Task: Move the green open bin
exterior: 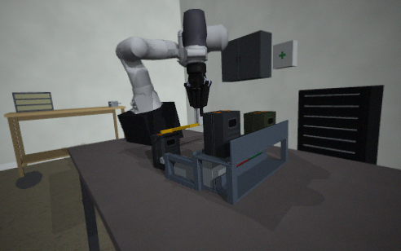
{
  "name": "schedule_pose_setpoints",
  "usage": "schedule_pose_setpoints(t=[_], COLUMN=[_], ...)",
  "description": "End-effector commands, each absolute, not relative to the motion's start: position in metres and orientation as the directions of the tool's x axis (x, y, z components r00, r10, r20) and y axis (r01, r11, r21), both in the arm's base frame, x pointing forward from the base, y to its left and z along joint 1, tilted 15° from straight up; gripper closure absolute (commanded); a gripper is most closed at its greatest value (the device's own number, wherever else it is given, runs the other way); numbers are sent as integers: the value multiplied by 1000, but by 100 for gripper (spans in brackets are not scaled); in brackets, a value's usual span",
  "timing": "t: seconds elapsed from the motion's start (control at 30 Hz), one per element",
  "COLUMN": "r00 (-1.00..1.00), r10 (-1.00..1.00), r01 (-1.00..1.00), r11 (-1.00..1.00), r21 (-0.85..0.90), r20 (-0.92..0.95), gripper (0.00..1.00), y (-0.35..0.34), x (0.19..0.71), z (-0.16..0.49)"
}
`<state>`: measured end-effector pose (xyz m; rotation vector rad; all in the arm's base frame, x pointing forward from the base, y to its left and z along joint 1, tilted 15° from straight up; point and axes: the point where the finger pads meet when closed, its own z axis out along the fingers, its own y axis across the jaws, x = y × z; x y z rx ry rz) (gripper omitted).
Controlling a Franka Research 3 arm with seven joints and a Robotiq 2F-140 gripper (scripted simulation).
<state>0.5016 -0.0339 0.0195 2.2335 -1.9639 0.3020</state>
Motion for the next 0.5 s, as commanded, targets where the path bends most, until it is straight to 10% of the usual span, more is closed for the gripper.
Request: schedule_pose_setpoints(t=[0.0, 0.47], r00=[121, 118], r10=[-961, -960], r01=[-991, -991], r11=[-130, -128], r21=[-20, -24], r20=[250, 252], gripper=[100, 100], y=[-33, -31], x=[494, 462], z=[19, 16])
